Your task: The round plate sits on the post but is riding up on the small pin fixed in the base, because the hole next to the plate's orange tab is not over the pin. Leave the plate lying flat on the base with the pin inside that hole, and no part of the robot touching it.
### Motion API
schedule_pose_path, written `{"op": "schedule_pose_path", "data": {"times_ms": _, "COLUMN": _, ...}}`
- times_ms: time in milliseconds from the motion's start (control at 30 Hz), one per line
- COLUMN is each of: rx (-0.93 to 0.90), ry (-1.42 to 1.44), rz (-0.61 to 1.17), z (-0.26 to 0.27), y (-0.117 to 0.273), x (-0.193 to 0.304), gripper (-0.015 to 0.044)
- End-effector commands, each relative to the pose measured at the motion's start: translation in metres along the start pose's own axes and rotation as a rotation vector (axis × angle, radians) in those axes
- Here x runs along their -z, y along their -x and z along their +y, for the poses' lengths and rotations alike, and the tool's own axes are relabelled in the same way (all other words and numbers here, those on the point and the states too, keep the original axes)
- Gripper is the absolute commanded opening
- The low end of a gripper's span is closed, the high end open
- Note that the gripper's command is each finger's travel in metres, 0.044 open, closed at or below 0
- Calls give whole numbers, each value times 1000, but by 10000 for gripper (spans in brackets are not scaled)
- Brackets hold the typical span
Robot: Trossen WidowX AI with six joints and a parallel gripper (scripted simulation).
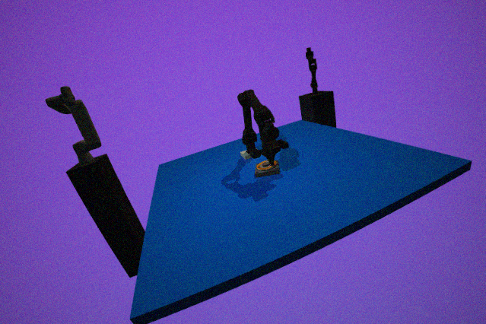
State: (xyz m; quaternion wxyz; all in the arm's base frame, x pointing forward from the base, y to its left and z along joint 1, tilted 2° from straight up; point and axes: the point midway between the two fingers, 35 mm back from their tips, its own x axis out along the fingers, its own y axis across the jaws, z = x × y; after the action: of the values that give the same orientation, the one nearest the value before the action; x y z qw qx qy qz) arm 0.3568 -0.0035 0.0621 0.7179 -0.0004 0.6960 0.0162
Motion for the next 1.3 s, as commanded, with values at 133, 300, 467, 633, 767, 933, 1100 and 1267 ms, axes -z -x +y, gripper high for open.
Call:
{"op": "schedule_pose_path", "data": {"times_ms": 133, "rx": -7, "ry": 0, "rz": 15, "z": 12, "y": -1, "x": 9, "gripper": 0}}
{"op": "schedule_pose_path", "data": {"times_ms": 300, "rx": -8, "ry": 0, "rz": 15, "z": 17, "y": -1, "x": 11, "gripper": 0}}
{"op": "schedule_pose_path", "data": {"times_ms": 467, "rx": -8, "ry": 0, "rz": 15, "z": 21, "y": 0, "x": 14, "gripper": 0}}
{"op": "schedule_pose_path", "data": {"times_ms": 633, "rx": -8, "ry": 0, "rz": 15, "z": 23, "y": 0, "x": 16, "gripper": 0}}
{"op": "schedule_pose_path", "data": {"times_ms": 767, "rx": -9, "ry": 0, "rz": 16, "z": 25, "y": 0, "x": 17, "gripper": 0}}
{"op": "schedule_pose_path", "data": {"times_ms": 933, "rx": -9, "ry": 0, "rz": 16, "z": 27, "y": 0, "x": 19, "gripper": 0}}
{"op": "schedule_pose_path", "data": {"times_ms": 1100, "rx": -9, "ry": 0, "rz": 16, "z": 28, "y": 0, "x": 20, "gripper": 0}}
{"op": "schedule_pose_path", "data": {"times_ms": 1267, "rx": -9, "ry": 0, "rz": 16, "z": 29, "y": 0, "x": 22, "gripper": 0}}
